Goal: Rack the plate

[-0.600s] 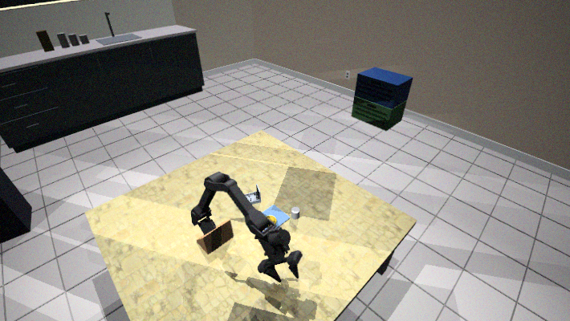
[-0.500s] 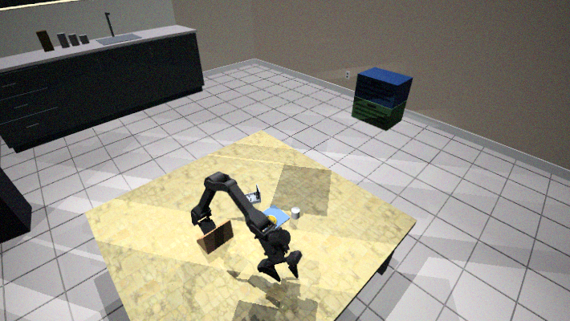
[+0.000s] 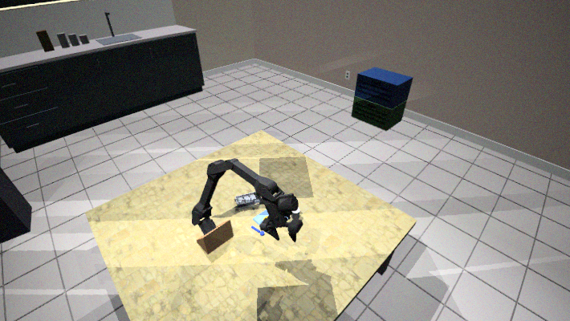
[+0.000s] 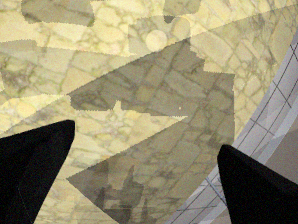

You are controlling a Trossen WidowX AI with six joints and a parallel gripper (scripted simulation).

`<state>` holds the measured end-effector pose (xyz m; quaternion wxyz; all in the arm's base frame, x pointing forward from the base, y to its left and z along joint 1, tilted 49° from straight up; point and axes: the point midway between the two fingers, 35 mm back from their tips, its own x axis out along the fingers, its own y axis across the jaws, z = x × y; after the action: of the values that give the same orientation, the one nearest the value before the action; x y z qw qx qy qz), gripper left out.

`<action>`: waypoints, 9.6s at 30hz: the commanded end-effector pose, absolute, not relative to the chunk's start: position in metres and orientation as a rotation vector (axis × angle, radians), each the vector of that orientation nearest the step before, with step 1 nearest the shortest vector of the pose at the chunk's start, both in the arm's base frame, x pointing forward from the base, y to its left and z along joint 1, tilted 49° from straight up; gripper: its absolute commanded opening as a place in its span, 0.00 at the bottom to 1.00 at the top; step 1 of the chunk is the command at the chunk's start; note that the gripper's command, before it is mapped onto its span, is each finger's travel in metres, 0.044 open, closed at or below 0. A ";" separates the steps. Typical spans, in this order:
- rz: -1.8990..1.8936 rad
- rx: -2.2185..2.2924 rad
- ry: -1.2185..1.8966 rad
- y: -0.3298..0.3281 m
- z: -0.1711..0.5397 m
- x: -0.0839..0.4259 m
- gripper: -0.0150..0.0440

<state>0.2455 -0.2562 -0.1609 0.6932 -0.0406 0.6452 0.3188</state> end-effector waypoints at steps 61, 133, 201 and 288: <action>0.802 0.507 1.548 -0.025 -0.089 0.289 0.93; 0.626 0.667 1.649 -0.077 -0.001 0.302 0.25; -1.095 1.590 1.849 0.063 0.133 0.182 0.25; -0.248 0.791 0.316 0.095 0.120 0.186 0.25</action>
<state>0.1889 0.0941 0.1146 0.9021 0.3649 0.1843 -0.1385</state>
